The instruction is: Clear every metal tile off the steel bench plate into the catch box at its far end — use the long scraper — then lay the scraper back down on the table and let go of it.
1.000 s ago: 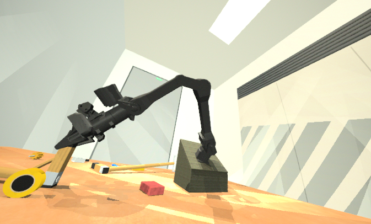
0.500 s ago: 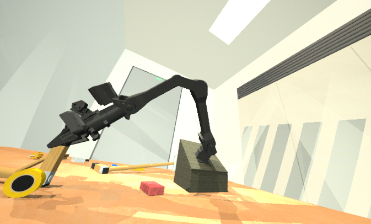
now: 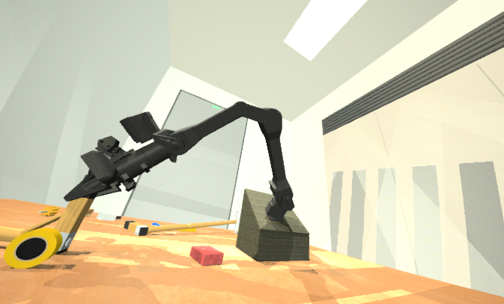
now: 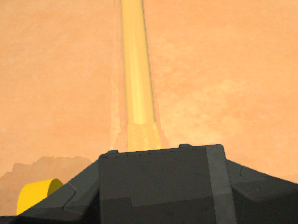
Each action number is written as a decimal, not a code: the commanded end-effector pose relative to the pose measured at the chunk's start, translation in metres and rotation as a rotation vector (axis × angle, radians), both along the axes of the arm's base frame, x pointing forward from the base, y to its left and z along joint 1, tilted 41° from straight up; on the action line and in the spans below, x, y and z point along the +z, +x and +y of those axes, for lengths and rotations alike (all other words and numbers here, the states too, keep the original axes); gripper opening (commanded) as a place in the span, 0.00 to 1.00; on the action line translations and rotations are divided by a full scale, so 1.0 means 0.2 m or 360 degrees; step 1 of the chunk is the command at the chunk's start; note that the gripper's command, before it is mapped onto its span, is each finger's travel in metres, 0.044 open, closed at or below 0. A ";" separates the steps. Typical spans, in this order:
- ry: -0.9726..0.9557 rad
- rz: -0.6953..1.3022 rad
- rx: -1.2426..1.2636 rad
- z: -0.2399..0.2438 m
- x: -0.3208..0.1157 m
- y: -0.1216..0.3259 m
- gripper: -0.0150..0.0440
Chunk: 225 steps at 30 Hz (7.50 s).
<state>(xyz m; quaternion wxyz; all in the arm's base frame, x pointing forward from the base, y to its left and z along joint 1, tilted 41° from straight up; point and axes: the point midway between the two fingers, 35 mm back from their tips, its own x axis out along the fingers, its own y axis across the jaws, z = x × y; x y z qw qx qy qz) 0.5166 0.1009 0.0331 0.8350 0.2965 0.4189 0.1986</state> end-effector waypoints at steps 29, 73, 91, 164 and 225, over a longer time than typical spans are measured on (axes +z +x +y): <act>0.0001 -0.0009 -0.0009 -0.03 0.03 -0.15 0.25; 0.0002 -0.0008 -0.0016 -0.05 0.05 -0.48 0.25; 0.0002 -0.0008 -0.0019 -0.06 0.05 -0.62 0.25; -0.0025 0.0018 -0.0022 -0.20 -0.10 -0.99 0.25; -0.0030 0.0014 -0.0041 -0.28 -0.19 -0.70 0.25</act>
